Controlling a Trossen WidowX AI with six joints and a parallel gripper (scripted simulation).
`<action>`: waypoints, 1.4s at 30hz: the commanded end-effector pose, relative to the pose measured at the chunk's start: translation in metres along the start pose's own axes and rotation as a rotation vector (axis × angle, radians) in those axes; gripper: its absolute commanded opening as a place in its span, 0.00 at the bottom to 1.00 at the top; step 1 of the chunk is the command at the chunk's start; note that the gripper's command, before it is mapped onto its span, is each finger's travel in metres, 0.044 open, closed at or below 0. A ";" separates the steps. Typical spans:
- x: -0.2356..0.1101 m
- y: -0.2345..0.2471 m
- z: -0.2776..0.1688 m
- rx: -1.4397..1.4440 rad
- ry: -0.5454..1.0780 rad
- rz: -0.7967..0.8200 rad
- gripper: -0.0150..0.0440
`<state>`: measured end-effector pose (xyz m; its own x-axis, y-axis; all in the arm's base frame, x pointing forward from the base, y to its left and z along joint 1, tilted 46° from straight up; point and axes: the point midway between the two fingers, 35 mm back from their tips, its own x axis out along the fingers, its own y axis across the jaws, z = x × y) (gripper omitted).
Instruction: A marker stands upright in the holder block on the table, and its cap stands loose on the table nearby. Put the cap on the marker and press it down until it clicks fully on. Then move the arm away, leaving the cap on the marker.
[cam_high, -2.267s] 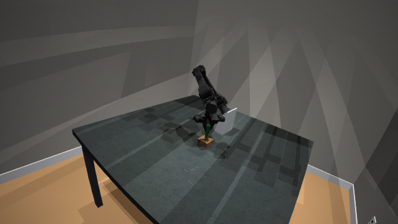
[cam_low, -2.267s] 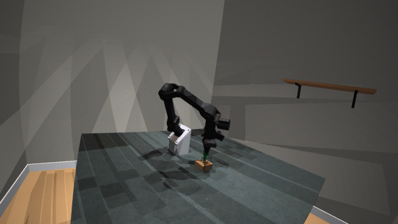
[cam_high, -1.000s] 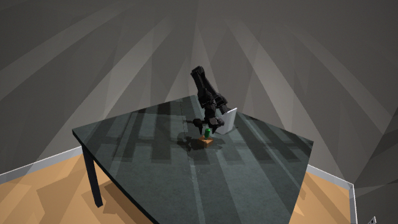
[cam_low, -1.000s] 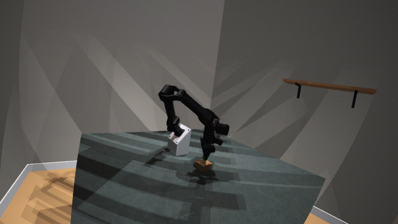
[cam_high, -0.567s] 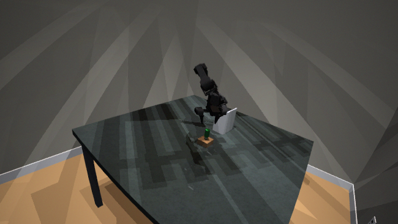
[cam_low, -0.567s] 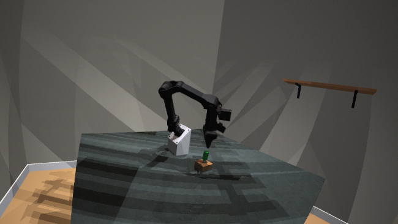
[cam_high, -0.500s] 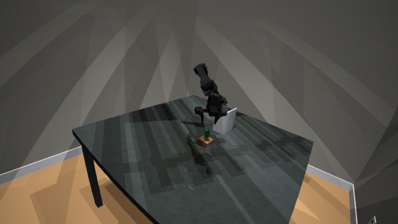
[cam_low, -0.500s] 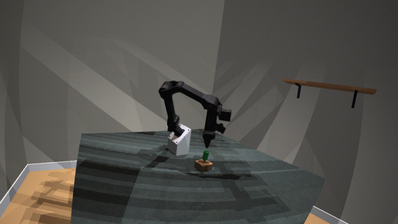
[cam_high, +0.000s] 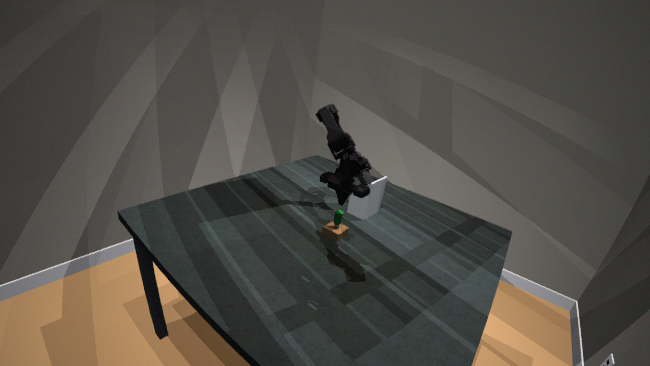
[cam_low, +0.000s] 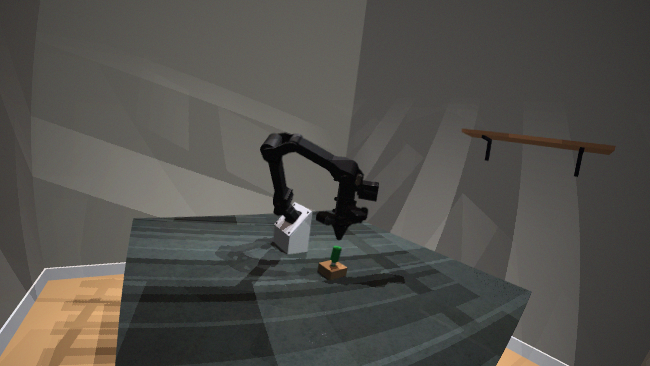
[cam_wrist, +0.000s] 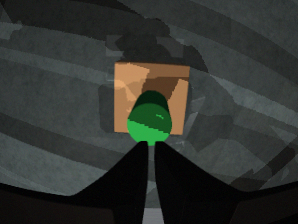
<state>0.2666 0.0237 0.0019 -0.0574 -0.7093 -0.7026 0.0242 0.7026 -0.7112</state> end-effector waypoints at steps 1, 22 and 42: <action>0.001 0.000 0.000 0.031 -0.002 -0.002 0.25; 0.024 0.000 0.000 0.031 -0.002 -0.003 0.25; 0.013 0.002 0.004 0.031 -0.009 0.003 0.25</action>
<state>0.2648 0.0013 -0.0189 -0.0612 -0.7133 -0.6982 0.0505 0.6964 -0.7159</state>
